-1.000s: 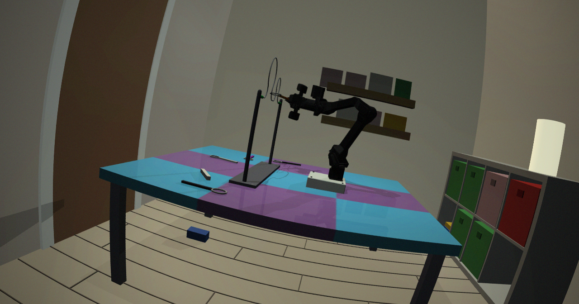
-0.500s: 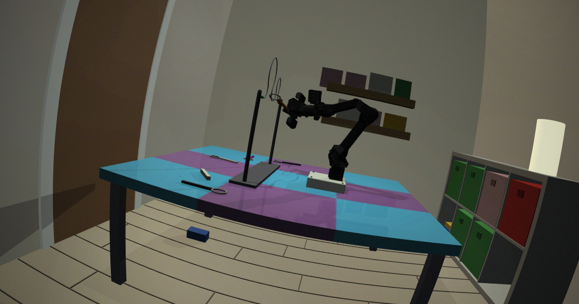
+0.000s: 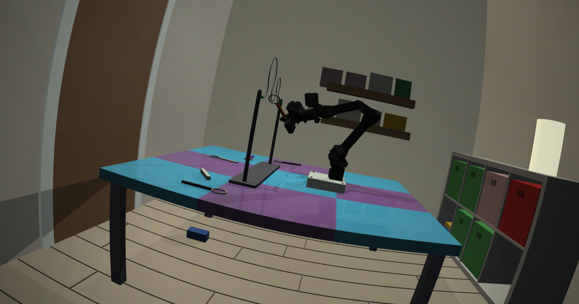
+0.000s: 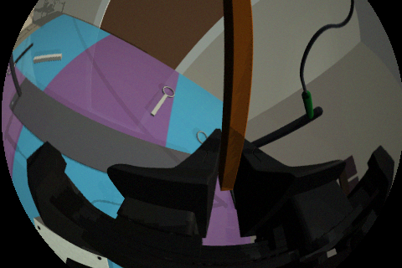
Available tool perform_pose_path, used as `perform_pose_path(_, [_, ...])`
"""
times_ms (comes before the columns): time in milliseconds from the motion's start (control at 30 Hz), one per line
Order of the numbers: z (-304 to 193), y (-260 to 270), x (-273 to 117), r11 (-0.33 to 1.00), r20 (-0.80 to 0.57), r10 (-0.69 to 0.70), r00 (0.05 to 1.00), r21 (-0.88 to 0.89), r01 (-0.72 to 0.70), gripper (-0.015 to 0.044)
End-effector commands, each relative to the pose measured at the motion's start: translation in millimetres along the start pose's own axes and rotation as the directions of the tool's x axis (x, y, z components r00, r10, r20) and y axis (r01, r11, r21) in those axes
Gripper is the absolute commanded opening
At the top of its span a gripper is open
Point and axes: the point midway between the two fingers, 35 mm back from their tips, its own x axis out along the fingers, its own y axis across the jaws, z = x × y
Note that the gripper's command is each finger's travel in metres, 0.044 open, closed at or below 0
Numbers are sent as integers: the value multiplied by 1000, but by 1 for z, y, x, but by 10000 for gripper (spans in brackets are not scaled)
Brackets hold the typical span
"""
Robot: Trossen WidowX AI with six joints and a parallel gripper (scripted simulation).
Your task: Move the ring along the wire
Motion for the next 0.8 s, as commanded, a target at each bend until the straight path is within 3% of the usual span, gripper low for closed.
perform_pose_path(0, [-1,13,-2,996,-12,39,999,76,-38,-150])
perform_pose_path(767, [21,80,-23,848,3,274,962,470,-243,-150])
